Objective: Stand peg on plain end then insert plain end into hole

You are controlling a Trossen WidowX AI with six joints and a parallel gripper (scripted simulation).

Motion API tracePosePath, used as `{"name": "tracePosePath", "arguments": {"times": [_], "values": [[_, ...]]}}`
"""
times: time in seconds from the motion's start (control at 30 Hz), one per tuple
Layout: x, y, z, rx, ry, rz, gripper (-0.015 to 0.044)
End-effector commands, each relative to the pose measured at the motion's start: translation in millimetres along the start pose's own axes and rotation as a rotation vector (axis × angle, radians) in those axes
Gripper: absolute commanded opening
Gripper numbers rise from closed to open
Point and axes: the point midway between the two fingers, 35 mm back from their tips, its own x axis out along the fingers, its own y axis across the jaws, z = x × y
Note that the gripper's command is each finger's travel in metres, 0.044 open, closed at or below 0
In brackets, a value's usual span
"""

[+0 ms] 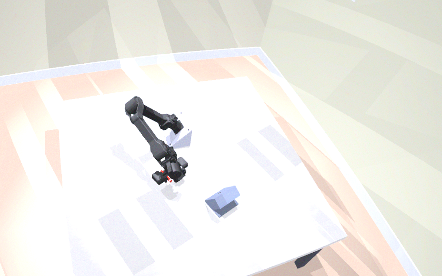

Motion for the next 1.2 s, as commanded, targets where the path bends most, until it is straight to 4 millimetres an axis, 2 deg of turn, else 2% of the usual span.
{"name": "tracePosePath", "arguments": {"times": [0.0,0.03,0.37,0.67,1.17], "values": [[0.6,-0.3,-0.3,-0.005,0.002,-0.004,0.0125],[0.6,-0.3,-0.3,-0.005,0.002,-0.004,0.011],[0.6,-0.3,-0.3,-0.005,0.002,-0.004,0.011],[0.6,-0.3,-0.3,-0.005,0.002,-0.004,0.005],[-5.5,0.1,-3.2,-0.001,-0.086,0.001,0.0049]]}}
